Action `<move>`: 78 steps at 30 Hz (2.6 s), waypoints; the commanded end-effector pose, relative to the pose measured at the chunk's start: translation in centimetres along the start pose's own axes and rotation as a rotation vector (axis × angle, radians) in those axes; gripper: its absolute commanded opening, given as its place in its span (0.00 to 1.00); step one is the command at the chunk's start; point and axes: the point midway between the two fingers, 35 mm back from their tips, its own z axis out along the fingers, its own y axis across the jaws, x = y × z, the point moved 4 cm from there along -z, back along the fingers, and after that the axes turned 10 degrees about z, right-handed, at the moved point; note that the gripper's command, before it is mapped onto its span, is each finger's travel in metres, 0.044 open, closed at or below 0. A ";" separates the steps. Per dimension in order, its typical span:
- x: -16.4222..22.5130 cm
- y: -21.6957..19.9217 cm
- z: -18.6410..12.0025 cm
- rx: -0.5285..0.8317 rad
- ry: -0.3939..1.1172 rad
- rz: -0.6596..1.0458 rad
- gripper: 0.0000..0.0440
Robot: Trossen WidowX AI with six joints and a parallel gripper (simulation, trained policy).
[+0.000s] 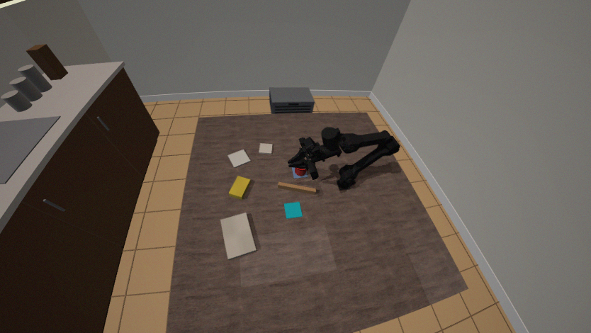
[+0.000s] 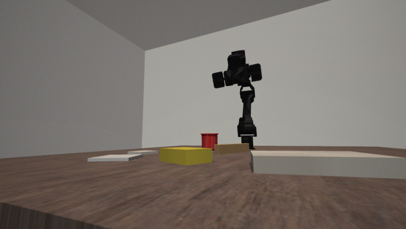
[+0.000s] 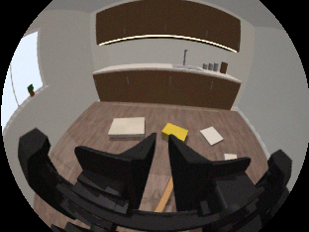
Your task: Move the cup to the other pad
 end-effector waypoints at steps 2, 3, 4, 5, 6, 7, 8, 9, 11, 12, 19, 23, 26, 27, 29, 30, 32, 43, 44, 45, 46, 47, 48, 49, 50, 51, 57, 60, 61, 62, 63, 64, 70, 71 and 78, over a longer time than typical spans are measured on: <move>0.4 0.1 0.1 0.013 0.073 0.015 0.18; 0.5 0.2 0.1 0.015 0.090 0.018 0.18; 0.5 0.2 0.1 0.018 0.107 0.020 0.19; 0.6 0.2 0.1 0.022 0.124 0.021 0.19; 0.7 0.2 0.1 0.025 0.141 0.023 0.19; 0.8 0.2 0.1 0.028 0.158 0.024 0.19; 0.9 0.2 0.1 0.032 0.175 0.025 0.20; 1.0 0.2 0.0 0.036 0.192 0.026 0.20; 1.2 0.2 0.0 0.043 0.226 0.028 0.20; 1.3 0.2 0.0 0.048 0.243 0.028 0.20; 2.0 0.0 -0.2 0.080 0.361 0.024 0.22; 2.5 -0.1 -0.3 0.100 0.429 0.018 0.22; 2.8 -0.3 -0.4 0.117 0.480 0.011 0.23; 2.9 -0.3 -0.5 0.123 0.497 0.009 0.23; 3.1 -0.5 -0.6 0.134 0.531 0.002 0.23; 3.2 -0.5 -0.6 0.140 0.548 -0.001 0.23; 3.4 -0.7 -0.7 0.150 0.582 -0.009 0.23; 4.4 -1.7 -1.3 0.202 0.765 -0.058 0.26; 4.5 -1.8 -1.3 0.206 0.782 -0.063 0.26; 4.6 -1.9 -1.3 0.210 0.798 -0.067 0.27; 4.7 -2.1 -1.3 0.213 0.813 -0.072 0.27; 4.8 -2.2 -1.4 0.217 0.829 -0.077 0.27; 4.9 -2.3 -1.4 0.220 0.845 -0.081 0.28; 5.0 -2.4 -1.4 0.223 0.860 -0.086 0.28; 5.1 -2.6 -1.4 0.226 0.875 -0.090 0.29; 5.2 -2.7 -1.4 0.229 0.890 -0.095 0.30; 5.7 -3.6 -1.4 0.243 0.976 -0.120 0.33; 6.0 -4.1 -1.3 0.248 1.015 -0.130 0.34; 6.1 -4.2 -1.3 0.250 1.027 -0.133 0.34; 6.1 -4.4 -1.3 0.252 1.039 -0.136 0.34; 6.2 -4.5 -1.3 0.253 1.051 -0.138 0.35; 6.3 -4.7 -1.2 0.255 1.063 -0.141 0.35; 6.9 -5.6 -1.0 0.263 1.125 -0.151 0.37; 7.0 -5.8 -0.9 0.264 1.134 -0.153 0.37; 7.9 -6.9 -0.5 0.268 1.181 -0.161 0.39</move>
